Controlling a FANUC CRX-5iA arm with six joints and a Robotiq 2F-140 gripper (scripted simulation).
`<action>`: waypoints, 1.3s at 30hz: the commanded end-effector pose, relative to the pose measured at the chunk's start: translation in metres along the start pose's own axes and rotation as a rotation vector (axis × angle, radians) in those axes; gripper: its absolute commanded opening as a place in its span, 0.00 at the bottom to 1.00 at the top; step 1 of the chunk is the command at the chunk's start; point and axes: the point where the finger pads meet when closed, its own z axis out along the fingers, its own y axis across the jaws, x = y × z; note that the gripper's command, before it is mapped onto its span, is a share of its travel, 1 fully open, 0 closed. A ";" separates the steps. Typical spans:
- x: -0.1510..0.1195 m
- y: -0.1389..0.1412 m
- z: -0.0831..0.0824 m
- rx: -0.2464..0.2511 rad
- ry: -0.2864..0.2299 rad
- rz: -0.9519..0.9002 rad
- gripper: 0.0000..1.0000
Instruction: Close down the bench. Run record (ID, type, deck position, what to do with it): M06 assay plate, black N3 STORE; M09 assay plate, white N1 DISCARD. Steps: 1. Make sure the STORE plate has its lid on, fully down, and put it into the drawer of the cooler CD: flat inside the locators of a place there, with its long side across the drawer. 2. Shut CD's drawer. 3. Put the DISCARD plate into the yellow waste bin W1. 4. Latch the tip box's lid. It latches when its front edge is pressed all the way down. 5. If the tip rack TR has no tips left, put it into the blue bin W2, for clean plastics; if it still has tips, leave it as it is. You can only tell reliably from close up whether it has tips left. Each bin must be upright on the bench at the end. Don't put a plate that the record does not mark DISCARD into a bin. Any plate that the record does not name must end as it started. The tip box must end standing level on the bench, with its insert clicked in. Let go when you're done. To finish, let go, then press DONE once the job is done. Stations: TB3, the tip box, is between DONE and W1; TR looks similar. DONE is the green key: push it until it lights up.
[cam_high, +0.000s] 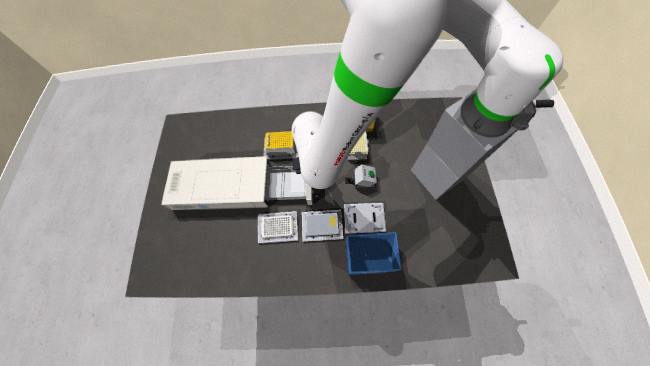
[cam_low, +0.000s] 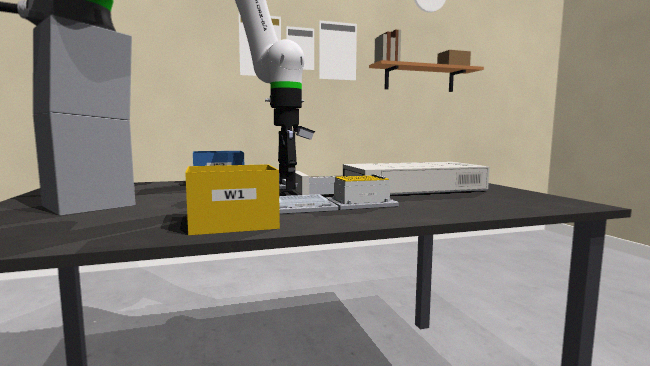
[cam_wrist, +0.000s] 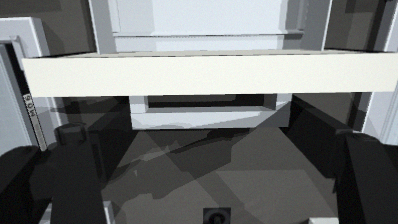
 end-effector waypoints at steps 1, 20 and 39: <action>0.001 0.000 -0.001 0.000 0.002 0.000 0.88; 0.001 0.000 -0.003 0.000 0.002 0.000 0.88; 0.001 0.000 -0.026 0.000 0.002 0.000 0.88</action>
